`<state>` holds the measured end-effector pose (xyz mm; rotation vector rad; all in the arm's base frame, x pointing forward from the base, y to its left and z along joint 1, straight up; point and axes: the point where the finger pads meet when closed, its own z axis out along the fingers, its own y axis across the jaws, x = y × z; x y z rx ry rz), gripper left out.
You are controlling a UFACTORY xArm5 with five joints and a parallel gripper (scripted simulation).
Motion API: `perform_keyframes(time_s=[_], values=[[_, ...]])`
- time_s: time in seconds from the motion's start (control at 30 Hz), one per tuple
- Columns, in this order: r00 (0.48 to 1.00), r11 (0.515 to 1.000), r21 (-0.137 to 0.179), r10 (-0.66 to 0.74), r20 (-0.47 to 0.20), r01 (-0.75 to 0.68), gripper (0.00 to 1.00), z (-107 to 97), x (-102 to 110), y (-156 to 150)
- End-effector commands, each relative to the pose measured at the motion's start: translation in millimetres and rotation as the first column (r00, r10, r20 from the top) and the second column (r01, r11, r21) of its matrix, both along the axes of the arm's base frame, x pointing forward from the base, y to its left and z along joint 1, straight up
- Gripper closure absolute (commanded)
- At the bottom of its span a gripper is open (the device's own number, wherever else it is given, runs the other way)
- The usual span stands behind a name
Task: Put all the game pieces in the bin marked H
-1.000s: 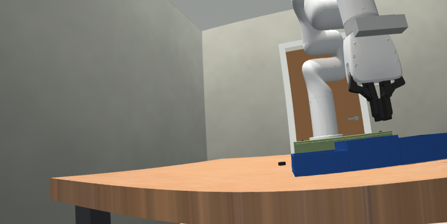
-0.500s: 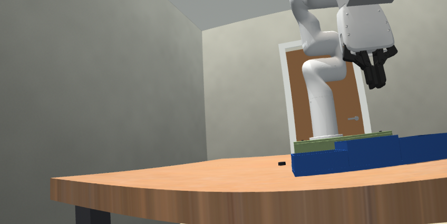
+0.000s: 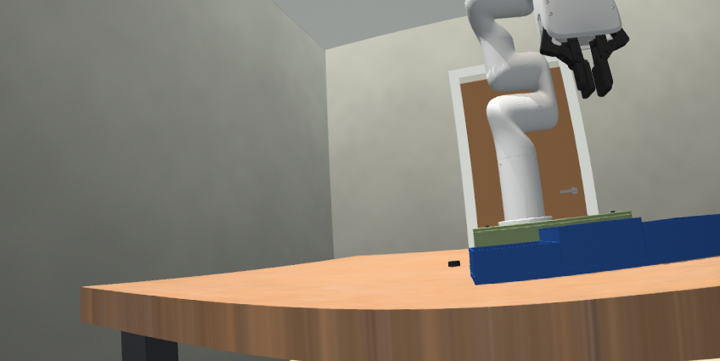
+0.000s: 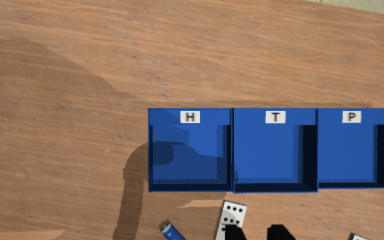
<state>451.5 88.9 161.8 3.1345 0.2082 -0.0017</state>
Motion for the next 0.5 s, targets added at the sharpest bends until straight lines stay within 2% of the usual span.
perform_keyframes(time_s=[0.0,0.23,0.3,0.37,0.47], values=[[0.995,0.995,0.0,-0.099,0.006,0.099,0.58,-7,-4,-12],[0.937,0.937,0.002,-0.349,0.005,0.349,0.58,-41,-22,-56],[0.932,0.932,0.002,-0.363,0.006,0.363,0.58,-50,-27,-69],[0.932,0.932,0.002,-0.363,0.006,0.363,0.58,-50,-27,-69],[0.932,0.932,0.002,-0.363,0.006,0.363,0.58,-65,-35,-88]])
